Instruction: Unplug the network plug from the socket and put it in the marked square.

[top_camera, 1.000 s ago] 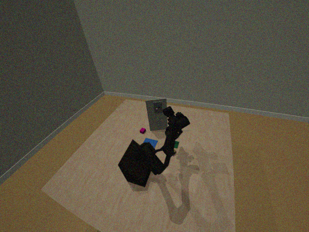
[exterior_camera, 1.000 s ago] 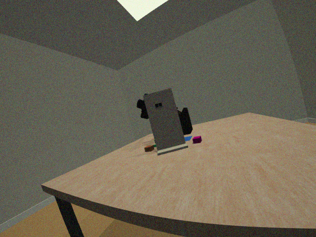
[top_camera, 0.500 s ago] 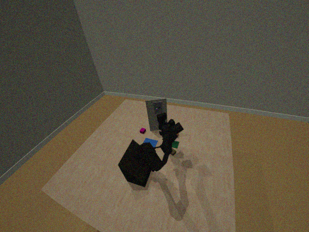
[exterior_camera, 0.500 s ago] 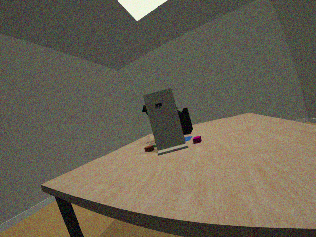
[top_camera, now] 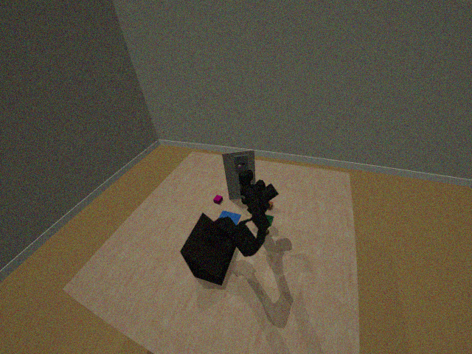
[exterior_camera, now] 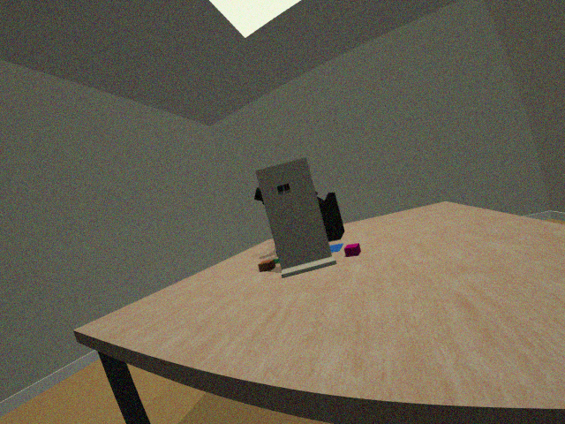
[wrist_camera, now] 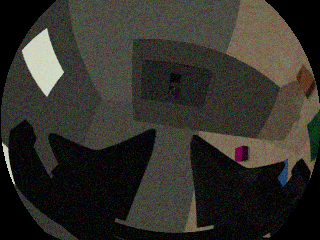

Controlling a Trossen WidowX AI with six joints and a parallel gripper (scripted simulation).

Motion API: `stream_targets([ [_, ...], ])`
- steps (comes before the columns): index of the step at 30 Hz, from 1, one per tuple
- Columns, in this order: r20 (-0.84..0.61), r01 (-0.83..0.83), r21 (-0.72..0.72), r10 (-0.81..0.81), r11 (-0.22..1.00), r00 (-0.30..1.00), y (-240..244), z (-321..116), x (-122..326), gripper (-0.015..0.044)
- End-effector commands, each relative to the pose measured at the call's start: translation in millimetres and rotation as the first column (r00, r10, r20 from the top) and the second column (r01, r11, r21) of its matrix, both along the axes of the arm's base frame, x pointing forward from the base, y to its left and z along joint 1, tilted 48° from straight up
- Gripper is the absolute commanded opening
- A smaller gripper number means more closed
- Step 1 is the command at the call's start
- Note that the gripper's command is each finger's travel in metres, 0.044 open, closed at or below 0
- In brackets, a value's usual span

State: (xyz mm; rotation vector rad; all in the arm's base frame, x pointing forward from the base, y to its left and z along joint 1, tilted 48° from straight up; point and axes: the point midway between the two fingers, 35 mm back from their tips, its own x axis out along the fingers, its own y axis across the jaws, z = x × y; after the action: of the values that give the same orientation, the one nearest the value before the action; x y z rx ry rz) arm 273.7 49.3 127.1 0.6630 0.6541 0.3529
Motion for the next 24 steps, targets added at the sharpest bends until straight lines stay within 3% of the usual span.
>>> stream_targets([
  [1,0.000,0.005,0.001,-0.005,1.000,1.000,3.9,-1.9,13.8,0.0156],
  [24,0.004,0.008,0.007,-0.008,1.000,1.000,18.1,-11.7,47.2,0.0156],
])
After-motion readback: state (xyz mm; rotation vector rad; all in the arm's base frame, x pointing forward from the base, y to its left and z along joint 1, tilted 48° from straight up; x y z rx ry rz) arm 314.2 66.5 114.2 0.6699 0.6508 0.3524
